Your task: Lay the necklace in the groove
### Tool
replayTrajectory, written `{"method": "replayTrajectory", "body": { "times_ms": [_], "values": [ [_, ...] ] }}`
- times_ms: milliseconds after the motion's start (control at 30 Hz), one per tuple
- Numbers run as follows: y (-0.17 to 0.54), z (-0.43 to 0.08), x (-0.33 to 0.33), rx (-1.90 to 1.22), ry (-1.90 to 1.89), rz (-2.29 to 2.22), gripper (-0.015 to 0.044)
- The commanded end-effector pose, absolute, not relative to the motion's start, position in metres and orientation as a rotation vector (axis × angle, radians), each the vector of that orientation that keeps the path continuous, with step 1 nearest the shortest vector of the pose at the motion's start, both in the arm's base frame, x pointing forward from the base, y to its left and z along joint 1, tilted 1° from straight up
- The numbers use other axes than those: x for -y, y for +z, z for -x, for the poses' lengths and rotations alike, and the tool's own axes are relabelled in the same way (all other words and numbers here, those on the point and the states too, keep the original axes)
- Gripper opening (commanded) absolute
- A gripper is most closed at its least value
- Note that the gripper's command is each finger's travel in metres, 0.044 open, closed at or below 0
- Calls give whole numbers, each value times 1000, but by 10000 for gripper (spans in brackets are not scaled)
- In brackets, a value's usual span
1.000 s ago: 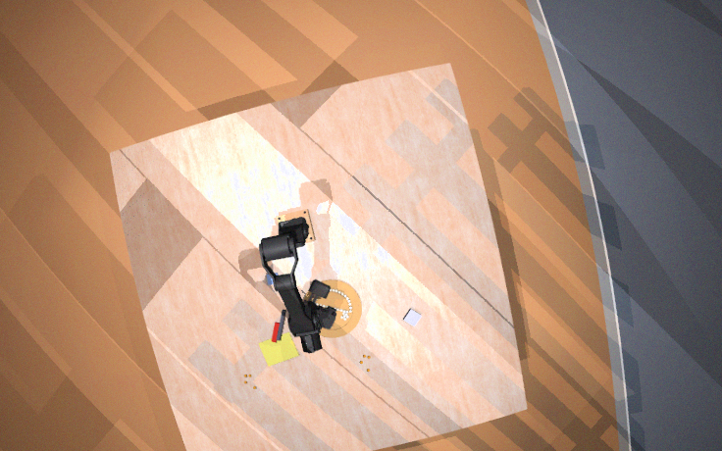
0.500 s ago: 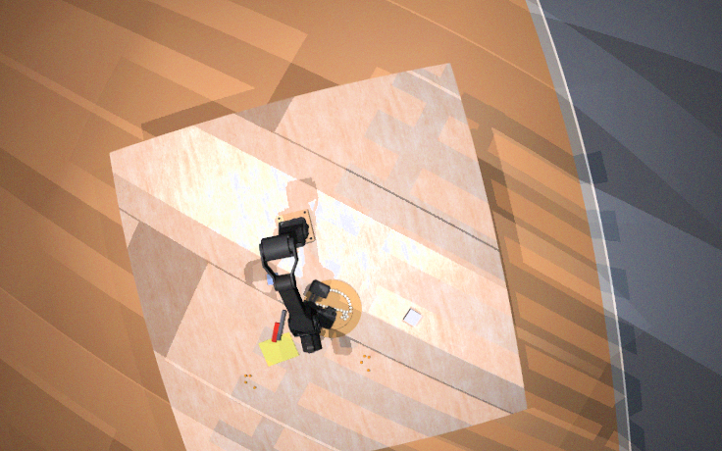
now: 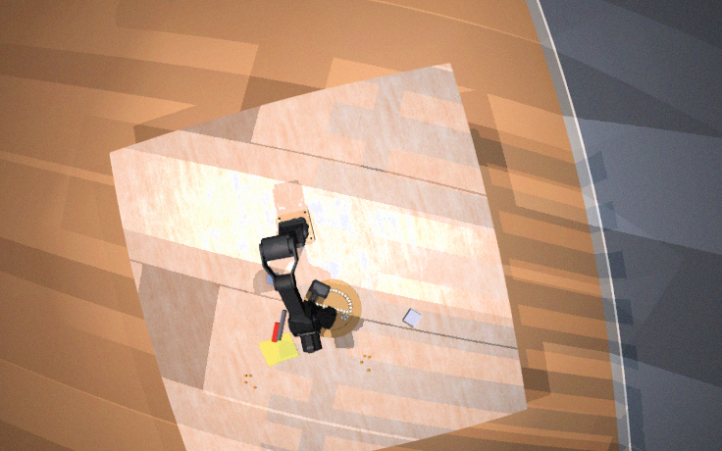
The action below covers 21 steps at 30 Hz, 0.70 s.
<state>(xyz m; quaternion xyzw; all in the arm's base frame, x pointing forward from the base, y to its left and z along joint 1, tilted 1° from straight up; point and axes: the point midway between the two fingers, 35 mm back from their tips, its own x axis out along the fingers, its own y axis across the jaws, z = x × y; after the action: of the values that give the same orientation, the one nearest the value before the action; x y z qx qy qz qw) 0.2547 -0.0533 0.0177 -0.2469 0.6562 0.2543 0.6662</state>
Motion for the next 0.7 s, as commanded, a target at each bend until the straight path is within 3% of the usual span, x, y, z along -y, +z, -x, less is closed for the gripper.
{"method": "replayTrajectory", "body": {
  "times_ms": [0, 133, 533, 667],
  "values": [
    [18, -254, 53, -1482, 577, 561, 440],
    [18, -254, 53, -1482, 577, 561, 440],
    [43, -260, 43, -1477, 594, 576, 125],
    [42, -262, 44, -1468, 592, 582, 120]
  ]
}}
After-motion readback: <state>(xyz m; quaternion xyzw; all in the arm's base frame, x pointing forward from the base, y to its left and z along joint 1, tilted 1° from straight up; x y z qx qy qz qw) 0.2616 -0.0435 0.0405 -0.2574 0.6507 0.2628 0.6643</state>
